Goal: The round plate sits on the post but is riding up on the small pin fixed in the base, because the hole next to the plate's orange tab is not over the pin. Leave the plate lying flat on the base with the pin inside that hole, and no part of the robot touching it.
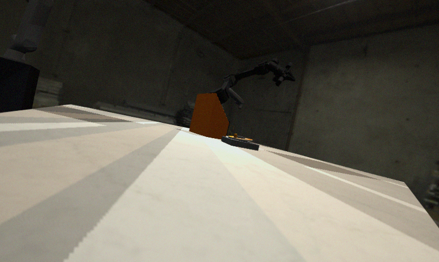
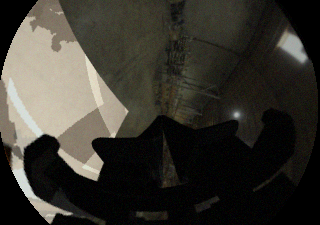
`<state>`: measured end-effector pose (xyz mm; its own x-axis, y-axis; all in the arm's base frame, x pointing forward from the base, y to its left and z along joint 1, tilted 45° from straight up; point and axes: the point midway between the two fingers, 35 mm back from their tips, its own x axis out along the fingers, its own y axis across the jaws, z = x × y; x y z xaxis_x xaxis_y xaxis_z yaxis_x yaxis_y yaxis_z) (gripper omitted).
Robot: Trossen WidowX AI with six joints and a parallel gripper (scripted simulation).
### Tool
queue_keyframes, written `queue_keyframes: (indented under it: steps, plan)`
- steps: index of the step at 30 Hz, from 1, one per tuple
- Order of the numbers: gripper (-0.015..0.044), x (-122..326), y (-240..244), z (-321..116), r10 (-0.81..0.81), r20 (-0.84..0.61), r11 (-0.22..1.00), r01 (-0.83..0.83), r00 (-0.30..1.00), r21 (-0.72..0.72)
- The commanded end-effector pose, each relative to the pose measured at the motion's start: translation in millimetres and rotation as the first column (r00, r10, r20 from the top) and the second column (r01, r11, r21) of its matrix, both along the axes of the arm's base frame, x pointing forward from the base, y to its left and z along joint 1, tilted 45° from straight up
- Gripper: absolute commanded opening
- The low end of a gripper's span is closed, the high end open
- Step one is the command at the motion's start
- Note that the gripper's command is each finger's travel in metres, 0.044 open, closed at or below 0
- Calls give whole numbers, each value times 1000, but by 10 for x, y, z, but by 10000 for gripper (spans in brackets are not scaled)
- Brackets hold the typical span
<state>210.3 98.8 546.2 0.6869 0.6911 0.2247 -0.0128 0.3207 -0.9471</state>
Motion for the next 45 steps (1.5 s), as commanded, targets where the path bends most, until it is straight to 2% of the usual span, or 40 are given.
queue_keyframes:
  steps: [1, 6, 9, 13, 17, 23, 25, 27, 31, 33, 37, 39, 45]
  plan:
    - [0, 489, -106, -365, -24, -197, 998, 36, 980, 56]
    - [0, 1125, -263, -1011, -33, -471, 988, 100, 881, 118]
    - [0, 1340, -336, -1305, -32, -572, 981, 134, 819, 138]
    - [0, 1697, -498, -1957, -18, -754, 962, 218, 656, 166]
    - [0, 1870, -611, -2434, 2, -855, 943, 283, 519, 174]
    - [0, 2028, -837, -3491, 80, -981, 889, 433, 176, 150]
    - [0, 2022, -870, -3671, 97, -989, 878, 458, 115, 140]
    - [0, 1968, -945, -4115, 146, -988, 849, 518, -38, 106]
    - [0, 1796, -1027, -4729, 230, -939, 804, 594, -254, 36]
    - [0, 1742, -1040, -4862, 250, -920, 793, 609, -301, 17]
    - [0, 1364, -1073, -5530, 370, -764, 737, 668, -529, -106]
    - [0, 1166, -1066, -5776, 421, -673, 715, 679, -608, -166]
    - [0, 881, -1039, -6102, 496, -515, 687, 678, -699, -260]
